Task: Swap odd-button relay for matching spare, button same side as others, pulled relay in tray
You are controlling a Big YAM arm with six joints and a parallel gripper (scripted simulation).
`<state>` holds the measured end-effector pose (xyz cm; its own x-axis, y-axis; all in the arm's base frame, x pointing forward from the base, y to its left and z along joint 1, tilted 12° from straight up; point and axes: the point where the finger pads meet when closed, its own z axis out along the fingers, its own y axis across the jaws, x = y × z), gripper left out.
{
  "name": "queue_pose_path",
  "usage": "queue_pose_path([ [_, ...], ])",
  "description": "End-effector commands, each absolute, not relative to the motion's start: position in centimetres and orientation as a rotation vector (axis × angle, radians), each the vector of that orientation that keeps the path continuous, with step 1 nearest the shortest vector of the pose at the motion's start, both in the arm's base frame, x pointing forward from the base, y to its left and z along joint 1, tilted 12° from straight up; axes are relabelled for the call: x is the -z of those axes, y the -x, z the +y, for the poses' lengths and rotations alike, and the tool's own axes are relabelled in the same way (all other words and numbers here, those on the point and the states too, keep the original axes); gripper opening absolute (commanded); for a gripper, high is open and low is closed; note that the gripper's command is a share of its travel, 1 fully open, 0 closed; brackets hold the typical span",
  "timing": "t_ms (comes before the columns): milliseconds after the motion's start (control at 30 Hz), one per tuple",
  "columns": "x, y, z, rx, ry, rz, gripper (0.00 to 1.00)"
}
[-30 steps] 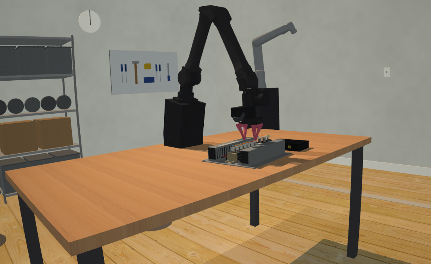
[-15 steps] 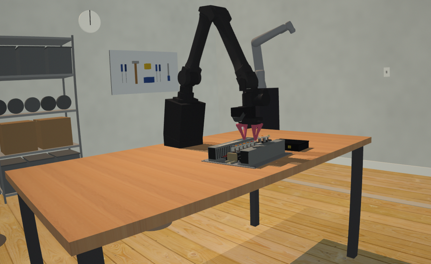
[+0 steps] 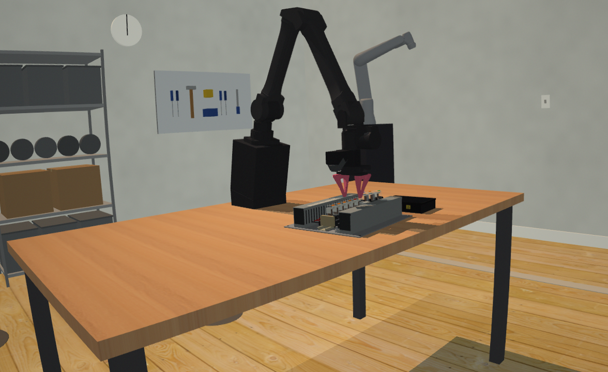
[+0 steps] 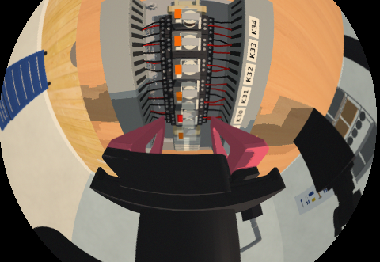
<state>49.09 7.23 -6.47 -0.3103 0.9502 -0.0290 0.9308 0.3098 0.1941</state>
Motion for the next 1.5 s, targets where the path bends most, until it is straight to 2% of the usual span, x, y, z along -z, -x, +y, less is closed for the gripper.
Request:
queue_pose_path([
  [0,5.56,-50.53,7.63,-0.241,-1.748,2.401,0.59],
  [1467,6.04,-49.87,7.53,-0.219,-1.758,2.415,0.59],
])
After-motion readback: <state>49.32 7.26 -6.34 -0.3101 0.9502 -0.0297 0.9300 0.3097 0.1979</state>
